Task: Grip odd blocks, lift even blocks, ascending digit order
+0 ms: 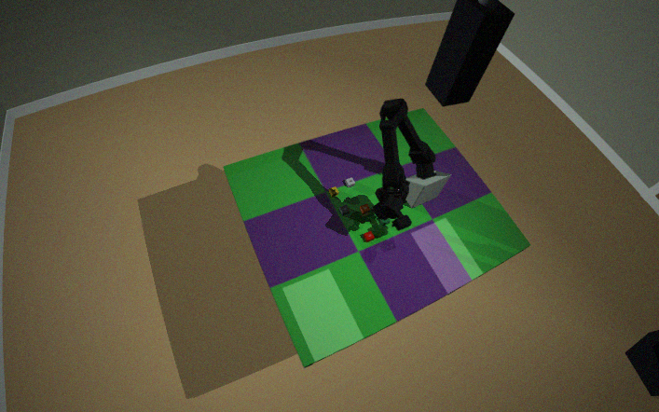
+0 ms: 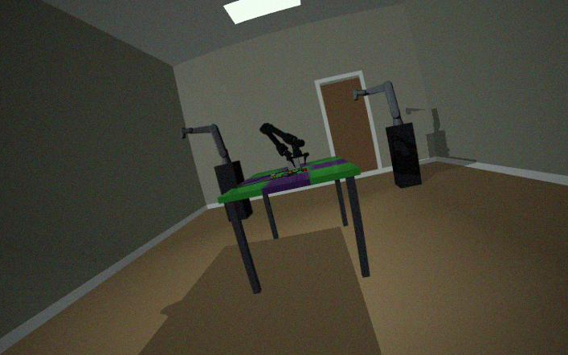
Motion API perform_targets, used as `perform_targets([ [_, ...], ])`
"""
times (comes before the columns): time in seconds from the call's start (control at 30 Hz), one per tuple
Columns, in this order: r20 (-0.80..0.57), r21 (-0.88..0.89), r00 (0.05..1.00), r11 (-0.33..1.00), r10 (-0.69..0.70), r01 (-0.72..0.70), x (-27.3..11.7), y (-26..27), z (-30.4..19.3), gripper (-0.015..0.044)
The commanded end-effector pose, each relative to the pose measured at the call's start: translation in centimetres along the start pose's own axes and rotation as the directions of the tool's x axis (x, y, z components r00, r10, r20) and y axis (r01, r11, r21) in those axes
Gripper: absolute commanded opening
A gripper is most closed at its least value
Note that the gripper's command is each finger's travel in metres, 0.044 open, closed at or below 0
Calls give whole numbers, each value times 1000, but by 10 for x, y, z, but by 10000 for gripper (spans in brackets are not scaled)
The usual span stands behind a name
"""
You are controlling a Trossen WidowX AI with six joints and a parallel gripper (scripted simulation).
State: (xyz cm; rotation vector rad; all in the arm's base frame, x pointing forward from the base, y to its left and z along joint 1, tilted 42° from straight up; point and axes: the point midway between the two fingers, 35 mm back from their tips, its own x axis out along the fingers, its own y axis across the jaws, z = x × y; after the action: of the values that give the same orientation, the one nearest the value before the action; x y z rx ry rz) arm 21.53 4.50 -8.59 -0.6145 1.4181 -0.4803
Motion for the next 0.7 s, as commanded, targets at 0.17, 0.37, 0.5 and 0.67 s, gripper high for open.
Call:
perform_targets([
  [0.17, -7, -12, 1000, 1000, -13, 13, 17, -2, -4, 400],
  [0.37, -7, -12, 1000, 1000, -13, 13, 19, -2, -4, 321],
  [0.5, -7, -12, 1000, 1000, -13, 13, 19, -2, -4, 216],
  [0.67, -7, -12, 1000, 1000, -13, 13, 19, -2, -4, 120],
])
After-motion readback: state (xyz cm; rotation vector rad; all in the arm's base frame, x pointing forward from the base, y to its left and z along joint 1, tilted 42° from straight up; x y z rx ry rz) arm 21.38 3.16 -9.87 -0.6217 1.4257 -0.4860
